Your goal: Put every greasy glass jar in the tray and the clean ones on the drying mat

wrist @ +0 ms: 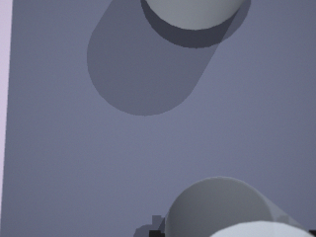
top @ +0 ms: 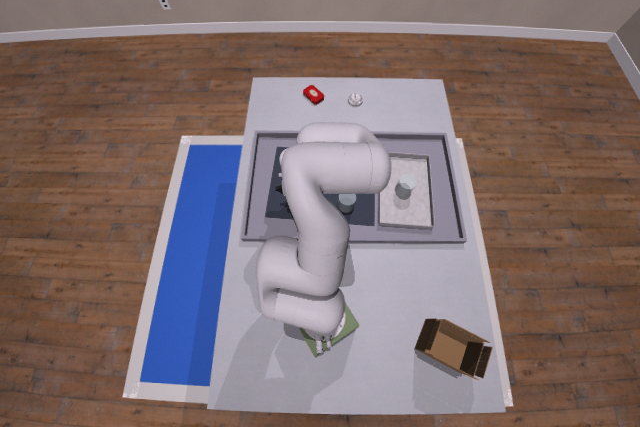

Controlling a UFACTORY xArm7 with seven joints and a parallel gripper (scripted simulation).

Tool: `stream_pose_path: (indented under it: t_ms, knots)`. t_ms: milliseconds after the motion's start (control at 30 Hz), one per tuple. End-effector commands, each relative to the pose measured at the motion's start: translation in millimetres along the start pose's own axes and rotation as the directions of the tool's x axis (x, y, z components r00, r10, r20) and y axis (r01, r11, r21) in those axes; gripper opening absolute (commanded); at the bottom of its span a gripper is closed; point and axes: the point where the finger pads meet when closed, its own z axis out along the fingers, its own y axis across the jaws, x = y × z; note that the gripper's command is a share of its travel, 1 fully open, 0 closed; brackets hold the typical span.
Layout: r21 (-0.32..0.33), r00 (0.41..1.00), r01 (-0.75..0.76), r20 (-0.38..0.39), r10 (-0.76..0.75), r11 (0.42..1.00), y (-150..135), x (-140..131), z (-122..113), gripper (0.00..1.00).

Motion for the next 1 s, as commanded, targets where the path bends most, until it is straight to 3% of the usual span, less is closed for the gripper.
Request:
stream_pose_path:
  t_ms: [0, 967]
  knots:
    - [0.000, 1.000, 0.000, -0.003, 0.000, 1.000, -0.2, 1.3, -6.1, 0.00]
    - [0.000, 1.000, 0.000, -0.003, 0.000, 1.000, -0.2, 1.0, -76.8, 0.00]
